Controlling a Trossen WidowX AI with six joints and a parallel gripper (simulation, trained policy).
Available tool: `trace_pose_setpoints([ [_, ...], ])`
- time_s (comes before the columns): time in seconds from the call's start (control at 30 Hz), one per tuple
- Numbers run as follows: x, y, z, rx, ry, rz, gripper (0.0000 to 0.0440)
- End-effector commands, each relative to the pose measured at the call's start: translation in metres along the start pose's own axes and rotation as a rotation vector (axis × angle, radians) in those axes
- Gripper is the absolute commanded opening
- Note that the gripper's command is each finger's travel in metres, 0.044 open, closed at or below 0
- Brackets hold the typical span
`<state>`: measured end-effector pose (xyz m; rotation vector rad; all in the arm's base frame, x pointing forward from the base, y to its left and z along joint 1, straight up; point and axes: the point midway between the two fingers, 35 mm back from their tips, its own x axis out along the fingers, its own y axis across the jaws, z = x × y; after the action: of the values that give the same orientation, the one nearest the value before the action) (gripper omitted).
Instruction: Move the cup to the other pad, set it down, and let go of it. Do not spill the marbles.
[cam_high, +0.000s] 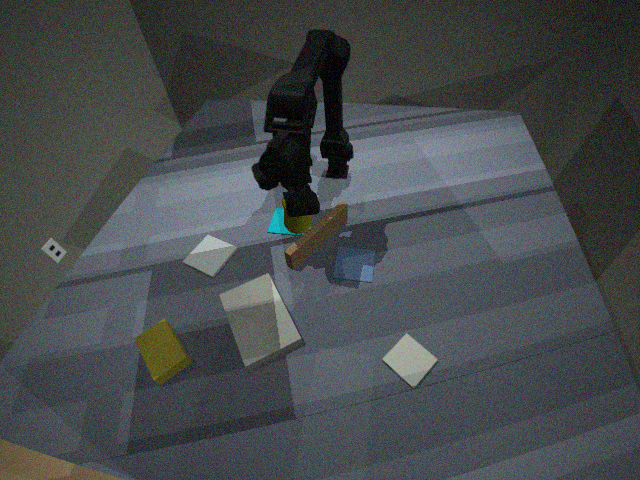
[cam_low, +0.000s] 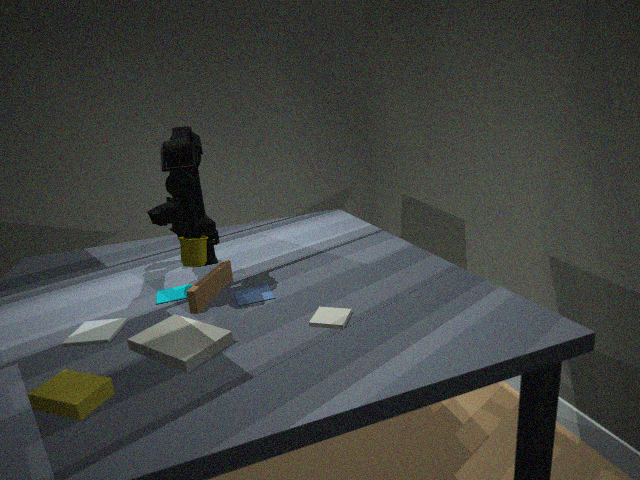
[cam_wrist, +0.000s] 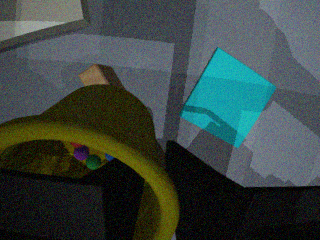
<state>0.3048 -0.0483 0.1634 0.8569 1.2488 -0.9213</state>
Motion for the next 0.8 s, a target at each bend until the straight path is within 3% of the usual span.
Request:
trace_pose_setpoints([
  [0.0,0.002,-0.006,0.006,0.015,-0.012,0.002,0.0000],
  [0.77,0.034,-0.048,0.031,0.148,-0.046,0.014,0.0000],
])
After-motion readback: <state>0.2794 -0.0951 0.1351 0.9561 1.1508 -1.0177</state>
